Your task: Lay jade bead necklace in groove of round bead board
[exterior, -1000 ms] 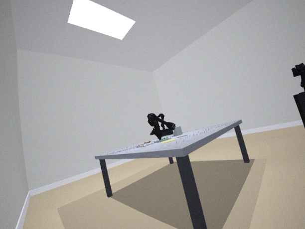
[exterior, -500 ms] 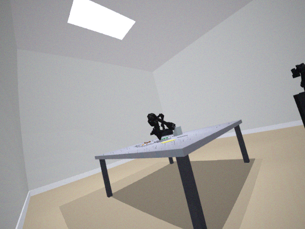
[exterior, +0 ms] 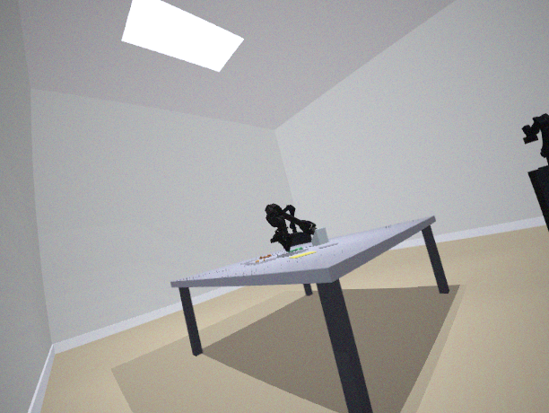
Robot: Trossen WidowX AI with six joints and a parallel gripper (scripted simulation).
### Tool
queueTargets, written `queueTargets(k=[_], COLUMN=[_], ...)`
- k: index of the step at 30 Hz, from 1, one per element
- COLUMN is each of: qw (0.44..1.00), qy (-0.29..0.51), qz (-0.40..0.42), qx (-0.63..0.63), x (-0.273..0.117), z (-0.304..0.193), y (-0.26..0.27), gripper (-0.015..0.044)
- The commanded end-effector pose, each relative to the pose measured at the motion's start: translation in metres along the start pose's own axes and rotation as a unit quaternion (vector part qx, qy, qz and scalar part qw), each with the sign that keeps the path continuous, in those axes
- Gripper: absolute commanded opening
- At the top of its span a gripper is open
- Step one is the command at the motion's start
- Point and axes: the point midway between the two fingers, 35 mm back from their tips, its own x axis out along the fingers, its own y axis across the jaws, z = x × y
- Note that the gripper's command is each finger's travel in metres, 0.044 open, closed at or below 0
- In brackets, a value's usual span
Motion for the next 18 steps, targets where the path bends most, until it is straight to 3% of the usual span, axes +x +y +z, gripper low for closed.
queueTargets(k=[1, 18], qw=[1.000, 1.000], qy=[-0.002, -0.002], qz=[0.000, -0.001], qx=[0.002, 0.002], x=[-0.0017, 0.0054], z=[0.0042, 0.0057], y=[-0.0092, -0.0135], gripper=[0.0000, 0.0000])
